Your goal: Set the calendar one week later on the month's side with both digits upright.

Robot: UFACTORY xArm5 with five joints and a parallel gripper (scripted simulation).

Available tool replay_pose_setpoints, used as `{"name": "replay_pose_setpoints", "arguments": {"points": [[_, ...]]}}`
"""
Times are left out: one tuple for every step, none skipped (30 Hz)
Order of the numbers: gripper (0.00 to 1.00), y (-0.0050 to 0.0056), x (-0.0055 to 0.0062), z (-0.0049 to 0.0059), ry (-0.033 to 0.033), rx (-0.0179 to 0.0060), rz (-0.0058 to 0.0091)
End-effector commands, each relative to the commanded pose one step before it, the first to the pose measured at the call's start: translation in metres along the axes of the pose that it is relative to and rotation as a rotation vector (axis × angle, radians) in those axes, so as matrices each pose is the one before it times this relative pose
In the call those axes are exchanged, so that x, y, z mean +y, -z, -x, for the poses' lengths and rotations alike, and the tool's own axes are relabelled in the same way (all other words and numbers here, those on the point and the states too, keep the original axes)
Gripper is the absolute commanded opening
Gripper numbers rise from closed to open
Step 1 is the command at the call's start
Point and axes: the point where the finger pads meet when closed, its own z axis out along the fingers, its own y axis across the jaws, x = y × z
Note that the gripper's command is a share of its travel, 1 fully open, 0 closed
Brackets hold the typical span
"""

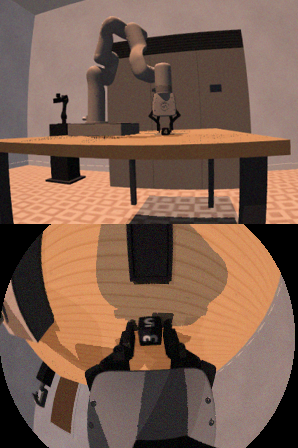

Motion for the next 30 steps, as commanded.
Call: {"name": "replay_pose_setpoints", "arguments": {"points": [[0.47,0.00092,0.00115,0.00054,0.00001,-0.00134,0.00286],[0.47,0.00000,0.00000,0.00000,0.00000,0.00000,0.00000],[0.47,0.00000,0.00000,0.00000,0.00000,0.00000,0.00000],[0.47,0.00000,0.00000,0.00000,0.00000,0.00000,0.00000],[0.27,0.00000,0.00000,0.00000,0.00000,0.00000,0.00000],[0.27,0.00000,0.00000,0.00000,0.00000,0.00000,0.00000],[0.27,0.00000,0.00000,0.00000,0.00000,0.00000,0.00000],[0.27,0.00000,0.00000,0.00000,0.00000,0.00000,0.00000],[0.27,0.00000,0.00000,0.00000,0.00000,0.00000,0.00000],[0.27,0.00000,0.00000,0.00000,0.00000,0.00000,0.00000],[0.27,0.00000,0.00000,0.00000,0.00000,0.00000,0.00000],[0.27,0.00000,0.00000,0.00000,0.00000,0.00000,0.00000],[0.27,0.00000,0.00000,0.00000,0.00000,0.00000,0.00000],[0.27,0.00000,0.00000,0.00000,0.00000,0.00000,0.00000],[0.27,0.00000,0.00000,0.00000,0.00000,0.00000,0.00000],[0.27,0.00000,0.00000,0.00000,0.00000,0.00000,0.00000],[0.27,0.00000,0.00000,0.00000,0.00000,0.00000,0.00000],[0.27,0.00000,0.00000,0.00000,0.00000,0.00000,0.00000],[0.27,0.00000,0.00000,0.00000,0.00000,0.00000,0.00000],[0.27,0.00000,0.00000,0.00000,0.00000,0.00000,0.00000],[0.27,0.00000,0.00000,0.00000,0.00000,0.00000,0.00000],[0.27,0.00000,0.00000,0.00000,0.00000,0.00000,0.00000],[0.27,0.00000,0.00000,0.00000,0.00000,0.00000,0.00000],[0.27,0.00000,0.00000,0.00000,0.00000,0.00000,0.00000],[0.27,0.00000,0.00000,0.00000,0.00000,0.00000,0.00000],[0.27,0.00000,0.00000,0.00000,0.00000,0.00000,0.00000],[0.27,0.00000,0.00000,0.00000,0.00000,0.00000,0.00000],[0.27,0.00000,0.00000,0.00000,0.00000,0.00000,0.00000],[0.27,0.00000,0.00000,0.00000,0.00000,0.00000,0.00000],[0.27,0.00000,0.00000,0.00000,0.00000,0.00000,0.00000]]}}
